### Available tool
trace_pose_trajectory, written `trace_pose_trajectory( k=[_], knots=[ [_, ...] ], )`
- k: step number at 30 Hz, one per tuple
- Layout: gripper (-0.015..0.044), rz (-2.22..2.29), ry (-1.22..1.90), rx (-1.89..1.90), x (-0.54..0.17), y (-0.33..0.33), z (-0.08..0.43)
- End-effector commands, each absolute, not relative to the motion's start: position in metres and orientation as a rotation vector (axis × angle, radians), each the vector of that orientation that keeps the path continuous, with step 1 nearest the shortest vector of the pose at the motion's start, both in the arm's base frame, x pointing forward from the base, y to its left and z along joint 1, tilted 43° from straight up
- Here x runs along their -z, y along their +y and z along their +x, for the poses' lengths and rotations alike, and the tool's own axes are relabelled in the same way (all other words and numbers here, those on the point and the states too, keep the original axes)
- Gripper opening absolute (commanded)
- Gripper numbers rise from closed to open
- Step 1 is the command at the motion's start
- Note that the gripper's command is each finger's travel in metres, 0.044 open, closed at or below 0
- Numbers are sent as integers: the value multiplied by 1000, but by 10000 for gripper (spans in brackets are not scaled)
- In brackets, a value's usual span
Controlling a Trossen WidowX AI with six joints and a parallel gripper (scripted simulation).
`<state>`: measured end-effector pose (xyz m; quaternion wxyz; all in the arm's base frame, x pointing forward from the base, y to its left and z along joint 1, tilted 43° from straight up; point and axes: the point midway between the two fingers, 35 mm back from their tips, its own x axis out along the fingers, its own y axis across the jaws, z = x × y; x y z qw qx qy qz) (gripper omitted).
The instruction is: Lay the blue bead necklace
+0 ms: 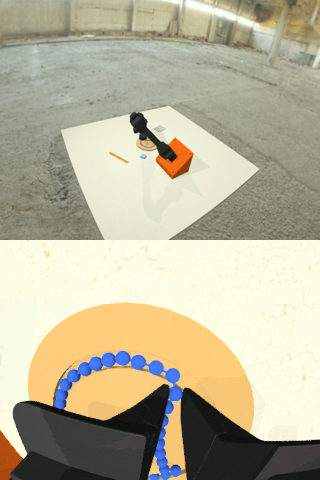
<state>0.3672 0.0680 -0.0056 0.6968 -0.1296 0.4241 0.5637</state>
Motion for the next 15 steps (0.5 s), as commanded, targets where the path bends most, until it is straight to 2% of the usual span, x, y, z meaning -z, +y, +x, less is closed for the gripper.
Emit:
trace_pose_trajectory(
  k=[1, 15],
  knots=[
    [0, -290, 945, -1257, 5, 68, 367],
    [0, -281, 949, -1260, 1, 64, 368]
  ],
)
